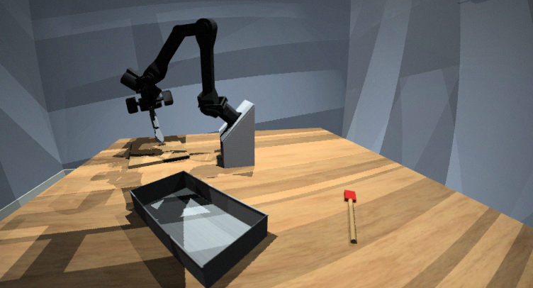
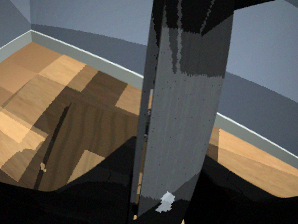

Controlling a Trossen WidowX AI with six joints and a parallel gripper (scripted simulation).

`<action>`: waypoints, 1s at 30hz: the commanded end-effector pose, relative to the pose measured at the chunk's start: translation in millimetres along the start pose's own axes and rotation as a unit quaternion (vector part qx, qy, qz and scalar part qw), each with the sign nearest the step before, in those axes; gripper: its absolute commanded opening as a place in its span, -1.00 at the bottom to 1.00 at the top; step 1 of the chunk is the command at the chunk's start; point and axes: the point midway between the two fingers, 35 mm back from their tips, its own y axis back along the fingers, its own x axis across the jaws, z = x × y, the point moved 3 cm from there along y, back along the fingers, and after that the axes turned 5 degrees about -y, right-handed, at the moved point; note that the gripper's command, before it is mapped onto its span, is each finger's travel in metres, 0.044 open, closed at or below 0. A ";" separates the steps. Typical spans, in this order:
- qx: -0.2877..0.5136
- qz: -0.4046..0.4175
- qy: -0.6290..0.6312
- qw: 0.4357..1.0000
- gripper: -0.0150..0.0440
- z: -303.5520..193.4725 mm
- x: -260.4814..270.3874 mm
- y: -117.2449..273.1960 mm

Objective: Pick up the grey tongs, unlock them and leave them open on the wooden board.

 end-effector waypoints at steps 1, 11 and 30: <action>0.032 -0.005 0.027 0.999 -1.00 0.0 3.0 -6.9; 0.143 -0.024 0.083 0.986 -1.00 -5.4 3.3 -25.1; 0.358 -0.041 0.083 0.929 -1.00 -6.2 -5.6 -41.9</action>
